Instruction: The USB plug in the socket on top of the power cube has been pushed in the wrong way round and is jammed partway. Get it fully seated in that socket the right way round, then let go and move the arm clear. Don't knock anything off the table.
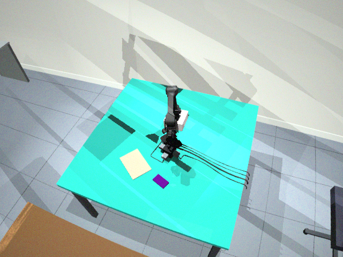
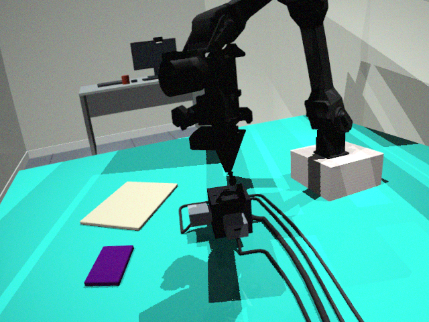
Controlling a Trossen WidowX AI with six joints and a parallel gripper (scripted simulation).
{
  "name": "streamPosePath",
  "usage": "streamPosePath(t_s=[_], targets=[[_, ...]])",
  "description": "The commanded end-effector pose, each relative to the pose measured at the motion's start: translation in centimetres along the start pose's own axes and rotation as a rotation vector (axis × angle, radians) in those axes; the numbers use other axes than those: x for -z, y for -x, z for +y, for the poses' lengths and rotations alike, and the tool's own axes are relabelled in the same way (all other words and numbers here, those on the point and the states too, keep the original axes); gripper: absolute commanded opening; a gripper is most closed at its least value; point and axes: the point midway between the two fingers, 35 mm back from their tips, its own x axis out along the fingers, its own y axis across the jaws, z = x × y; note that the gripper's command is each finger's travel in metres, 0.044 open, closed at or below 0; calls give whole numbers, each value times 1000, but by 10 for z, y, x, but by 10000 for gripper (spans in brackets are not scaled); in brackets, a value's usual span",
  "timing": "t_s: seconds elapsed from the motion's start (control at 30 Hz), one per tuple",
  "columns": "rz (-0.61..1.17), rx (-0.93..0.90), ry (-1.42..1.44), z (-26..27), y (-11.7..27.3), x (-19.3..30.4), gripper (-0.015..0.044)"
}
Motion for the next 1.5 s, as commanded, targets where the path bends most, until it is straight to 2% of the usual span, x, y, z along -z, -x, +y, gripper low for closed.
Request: streamPosePath(t_s=[0.0, 1.23, 1.47], targets=[[1, 1, -99, 0, 0, 0, 0], [0, 1, -1068, 0, 0, 0, 0], [0, 1, -1107, 0, 0, 0, 0]])
